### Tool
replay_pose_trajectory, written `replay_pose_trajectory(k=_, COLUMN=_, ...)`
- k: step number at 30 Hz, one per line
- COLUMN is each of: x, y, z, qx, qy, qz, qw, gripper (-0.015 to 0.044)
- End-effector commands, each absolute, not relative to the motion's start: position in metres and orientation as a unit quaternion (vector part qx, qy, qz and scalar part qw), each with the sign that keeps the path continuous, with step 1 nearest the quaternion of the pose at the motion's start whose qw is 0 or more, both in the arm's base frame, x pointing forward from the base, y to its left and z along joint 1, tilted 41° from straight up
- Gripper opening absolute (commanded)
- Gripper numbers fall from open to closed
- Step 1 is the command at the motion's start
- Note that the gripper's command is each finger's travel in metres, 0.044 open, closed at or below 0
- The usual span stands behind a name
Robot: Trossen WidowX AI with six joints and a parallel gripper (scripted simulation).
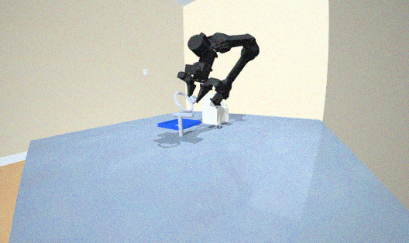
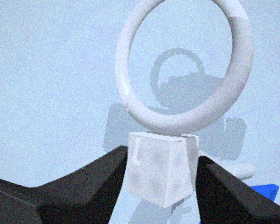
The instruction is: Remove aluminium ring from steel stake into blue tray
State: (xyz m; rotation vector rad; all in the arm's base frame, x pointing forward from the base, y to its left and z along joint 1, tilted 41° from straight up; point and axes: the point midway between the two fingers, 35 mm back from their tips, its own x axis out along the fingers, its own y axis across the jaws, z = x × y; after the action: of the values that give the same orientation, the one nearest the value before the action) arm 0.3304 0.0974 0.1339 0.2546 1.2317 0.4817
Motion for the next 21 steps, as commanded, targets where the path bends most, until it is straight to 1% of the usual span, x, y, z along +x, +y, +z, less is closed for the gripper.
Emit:
replay_pose_trajectory(k=1, x=0.333, y=0.097, z=0.136, qx=0.118, qy=0.567, qz=0.219, qw=0.785, gripper=0.0000)
replay_pose_trajectory(k=21, x=0.319, y=0.123, z=0.150, qx=0.230, qy=0.573, qz=0.107, qw=0.779, gripper=0.0000)
